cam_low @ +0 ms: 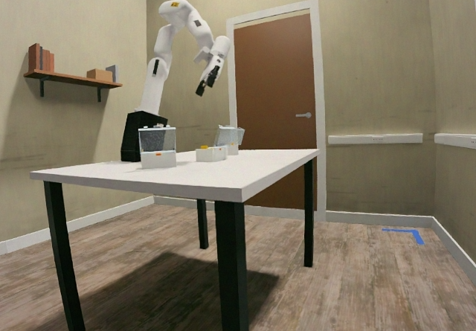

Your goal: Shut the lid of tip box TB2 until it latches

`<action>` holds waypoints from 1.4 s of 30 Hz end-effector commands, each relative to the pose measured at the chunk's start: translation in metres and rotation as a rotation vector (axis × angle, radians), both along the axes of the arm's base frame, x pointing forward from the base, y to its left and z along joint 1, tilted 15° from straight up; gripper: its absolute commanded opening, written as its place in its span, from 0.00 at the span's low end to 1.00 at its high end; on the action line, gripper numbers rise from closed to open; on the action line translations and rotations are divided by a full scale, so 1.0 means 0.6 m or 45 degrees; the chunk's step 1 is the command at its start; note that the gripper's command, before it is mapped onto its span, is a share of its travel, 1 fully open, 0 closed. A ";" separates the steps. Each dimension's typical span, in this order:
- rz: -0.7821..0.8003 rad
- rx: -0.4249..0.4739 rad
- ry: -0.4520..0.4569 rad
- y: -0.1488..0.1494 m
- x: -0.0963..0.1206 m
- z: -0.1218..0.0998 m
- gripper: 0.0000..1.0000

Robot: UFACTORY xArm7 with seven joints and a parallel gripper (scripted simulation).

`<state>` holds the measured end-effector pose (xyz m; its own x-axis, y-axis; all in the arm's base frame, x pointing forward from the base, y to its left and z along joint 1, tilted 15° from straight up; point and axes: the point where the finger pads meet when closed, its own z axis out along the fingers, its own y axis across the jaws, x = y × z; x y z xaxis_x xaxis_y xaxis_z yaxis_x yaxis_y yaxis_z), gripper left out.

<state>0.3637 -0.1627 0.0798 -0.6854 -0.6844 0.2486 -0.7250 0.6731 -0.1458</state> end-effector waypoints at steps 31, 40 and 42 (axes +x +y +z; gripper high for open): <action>0.358 0.209 0.031 -0.066 -0.164 -0.079 1.00; 0.437 0.259 0.015 -0.055 -0.211 -0.104 1.00; 0.472 0.280 0.004 -0.051 -0.217 -0.108 1.00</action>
